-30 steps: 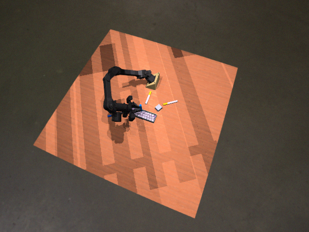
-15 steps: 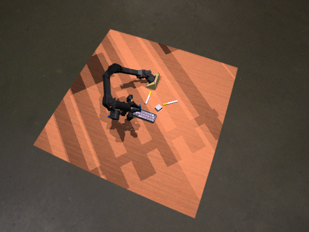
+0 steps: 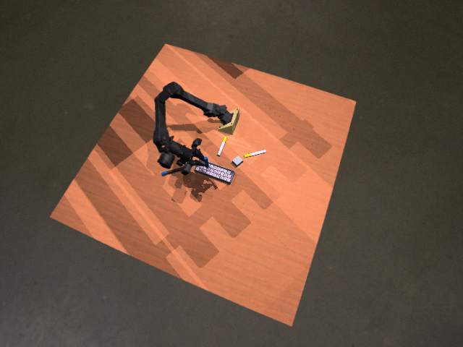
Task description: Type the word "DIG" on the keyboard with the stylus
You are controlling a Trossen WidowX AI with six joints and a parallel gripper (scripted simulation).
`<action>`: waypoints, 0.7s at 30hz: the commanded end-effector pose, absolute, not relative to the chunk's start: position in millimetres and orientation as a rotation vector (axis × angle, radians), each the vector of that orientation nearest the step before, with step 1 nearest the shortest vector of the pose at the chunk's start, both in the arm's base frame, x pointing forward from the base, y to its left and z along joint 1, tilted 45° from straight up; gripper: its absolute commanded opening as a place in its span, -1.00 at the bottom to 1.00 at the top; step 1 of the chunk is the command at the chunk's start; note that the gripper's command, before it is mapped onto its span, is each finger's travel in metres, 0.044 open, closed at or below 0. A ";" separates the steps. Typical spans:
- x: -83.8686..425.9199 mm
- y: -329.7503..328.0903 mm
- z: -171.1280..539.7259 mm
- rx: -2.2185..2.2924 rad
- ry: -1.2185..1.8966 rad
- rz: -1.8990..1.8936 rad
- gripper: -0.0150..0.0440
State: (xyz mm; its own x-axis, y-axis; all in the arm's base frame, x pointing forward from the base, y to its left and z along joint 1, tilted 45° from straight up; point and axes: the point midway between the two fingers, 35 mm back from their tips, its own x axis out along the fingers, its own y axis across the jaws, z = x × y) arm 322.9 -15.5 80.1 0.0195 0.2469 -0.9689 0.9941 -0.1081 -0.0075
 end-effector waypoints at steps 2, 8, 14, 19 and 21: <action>320.4 -15.3 83.0 1.549 1.274 -1.150 -0.49; 320.4 -15.3 83.0 1.549 1.274 -1.150 -0.49; 318.7 -25.2 73.8 1.561 1.261 -1.147 -0.49; 318.4 -27.8 71.3 1.561 1.260 -1.147 -0.49; 317.8 -32.5 66.7 1.561 1.260 -1.147 -0.49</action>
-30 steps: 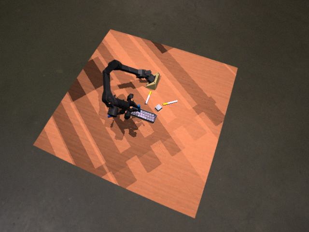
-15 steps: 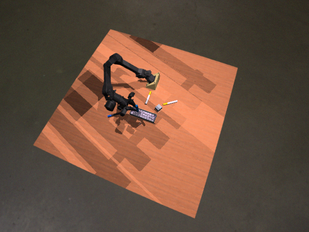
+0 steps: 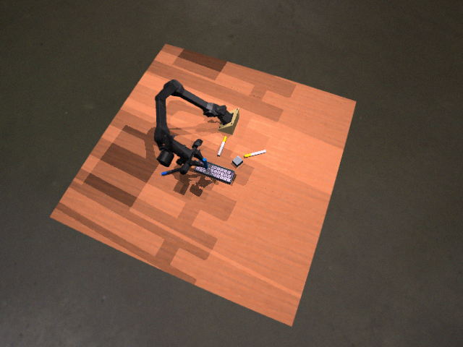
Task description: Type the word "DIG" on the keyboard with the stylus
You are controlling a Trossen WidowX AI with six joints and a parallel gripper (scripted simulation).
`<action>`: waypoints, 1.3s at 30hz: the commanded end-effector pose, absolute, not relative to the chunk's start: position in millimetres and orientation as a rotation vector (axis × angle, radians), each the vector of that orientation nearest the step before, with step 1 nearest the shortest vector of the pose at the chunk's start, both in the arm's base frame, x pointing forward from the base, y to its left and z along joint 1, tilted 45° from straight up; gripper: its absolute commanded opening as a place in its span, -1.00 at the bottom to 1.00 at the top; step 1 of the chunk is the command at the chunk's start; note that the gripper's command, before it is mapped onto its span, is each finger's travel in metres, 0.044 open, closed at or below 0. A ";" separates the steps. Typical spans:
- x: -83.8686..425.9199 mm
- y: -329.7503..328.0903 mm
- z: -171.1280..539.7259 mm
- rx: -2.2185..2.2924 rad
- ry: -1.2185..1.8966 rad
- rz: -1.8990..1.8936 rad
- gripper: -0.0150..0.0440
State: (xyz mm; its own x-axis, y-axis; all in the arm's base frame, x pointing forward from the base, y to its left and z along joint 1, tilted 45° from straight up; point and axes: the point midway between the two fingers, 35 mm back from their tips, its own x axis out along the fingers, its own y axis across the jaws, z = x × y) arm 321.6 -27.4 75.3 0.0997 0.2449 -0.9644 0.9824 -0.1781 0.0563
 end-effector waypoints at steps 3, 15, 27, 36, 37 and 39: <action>316.7 -39.2 59.9 1.561 1.260 -1.147 -0.49; 316.5 -39.8 59.3 1.561 1.260 -1.147 -0.49; 316.6 -39.7 57.6 1.560 1.260 -1.147 -0.22; 316.3 -41.7 55.6 1.560 1.260 -1.147 -0.22; 316.2 -42.3 55.1 1.560 1.260 -1.147 -0.22; 316.1 -42.9 54.4 1.560 1.260 -1.147 -0.22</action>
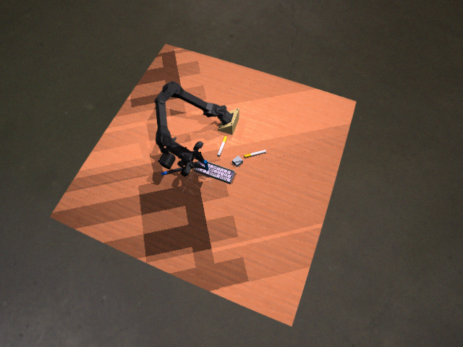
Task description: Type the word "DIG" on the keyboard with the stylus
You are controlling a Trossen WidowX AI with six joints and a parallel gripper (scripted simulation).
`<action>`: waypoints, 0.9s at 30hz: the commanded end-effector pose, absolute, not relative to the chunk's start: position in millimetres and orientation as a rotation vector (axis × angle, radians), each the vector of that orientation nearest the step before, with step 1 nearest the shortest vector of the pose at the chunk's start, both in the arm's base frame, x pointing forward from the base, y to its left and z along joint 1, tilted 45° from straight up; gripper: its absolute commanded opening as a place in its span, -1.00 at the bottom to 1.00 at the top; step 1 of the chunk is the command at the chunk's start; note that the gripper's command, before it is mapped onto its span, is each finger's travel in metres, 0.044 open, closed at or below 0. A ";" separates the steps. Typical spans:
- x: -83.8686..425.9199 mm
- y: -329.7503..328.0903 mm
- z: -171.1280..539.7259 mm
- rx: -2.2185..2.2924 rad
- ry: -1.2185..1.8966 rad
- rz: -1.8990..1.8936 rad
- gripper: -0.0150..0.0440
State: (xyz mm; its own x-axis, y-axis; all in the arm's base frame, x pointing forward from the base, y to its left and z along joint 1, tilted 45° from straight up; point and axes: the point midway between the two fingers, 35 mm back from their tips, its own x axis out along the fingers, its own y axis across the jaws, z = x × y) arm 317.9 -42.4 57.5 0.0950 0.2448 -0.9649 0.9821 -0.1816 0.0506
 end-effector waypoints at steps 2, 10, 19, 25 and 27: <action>316.0 -43.6 53.7 1.560 1.260 -1.147 -0.22; 315.7 -46.0 51.3 1.560 1.260 -1.147 -0.22; 315.4 -47.9 49.3 1.560 1.260 -1.148 -0.22; 315.2 -49.5 47.7 1.560 1.259 -1.148 -0.22; 315.1 -50.2 47.0 1.560 1.259 -1.148 -0.22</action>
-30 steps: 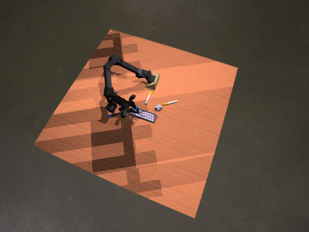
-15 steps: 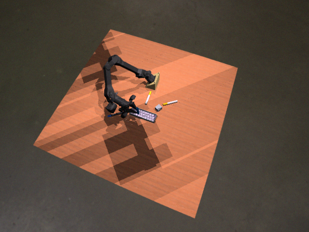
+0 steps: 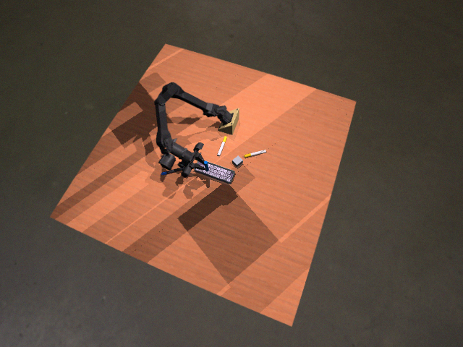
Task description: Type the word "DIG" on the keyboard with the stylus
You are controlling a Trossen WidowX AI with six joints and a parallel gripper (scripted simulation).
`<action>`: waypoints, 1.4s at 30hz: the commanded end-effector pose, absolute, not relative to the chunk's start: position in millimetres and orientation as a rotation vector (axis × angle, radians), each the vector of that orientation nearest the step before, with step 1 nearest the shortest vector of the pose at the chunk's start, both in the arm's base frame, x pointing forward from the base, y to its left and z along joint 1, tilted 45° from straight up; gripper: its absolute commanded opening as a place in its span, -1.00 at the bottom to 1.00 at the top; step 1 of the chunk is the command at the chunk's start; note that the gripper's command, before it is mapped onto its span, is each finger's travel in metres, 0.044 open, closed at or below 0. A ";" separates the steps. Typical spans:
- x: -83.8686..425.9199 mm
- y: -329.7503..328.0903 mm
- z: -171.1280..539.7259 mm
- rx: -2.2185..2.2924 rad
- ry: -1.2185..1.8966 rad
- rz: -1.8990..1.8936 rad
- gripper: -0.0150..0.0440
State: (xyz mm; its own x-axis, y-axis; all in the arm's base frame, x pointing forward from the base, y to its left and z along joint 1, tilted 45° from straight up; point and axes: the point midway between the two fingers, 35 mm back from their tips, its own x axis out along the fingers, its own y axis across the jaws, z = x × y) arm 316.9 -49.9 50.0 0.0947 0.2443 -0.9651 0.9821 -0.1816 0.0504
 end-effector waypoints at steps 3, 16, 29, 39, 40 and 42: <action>315.0 -51.2 46.0 1.560 1.259 -1.148 -0.22; 314.6 -53.7 43.5 1.560 1.259 -1.148 -0.22; 317.4 -38.3 59.2 1.560 1.260 -1.147 -0.22; 318.5 -25.7 71.8 1.561 1.260 -1.147 -0.22; 318.5 -25.7 71.8 1.561 1.260 -1.147 -0.22; 316.8 -26.5 68.9 1.553 1.267 -1.148 -0.21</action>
State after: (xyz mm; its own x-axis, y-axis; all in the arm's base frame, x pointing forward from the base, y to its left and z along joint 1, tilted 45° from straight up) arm 316.9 -26.5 69.1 0.0839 0.2494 -0.9648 0.9846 -0.1700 0.0417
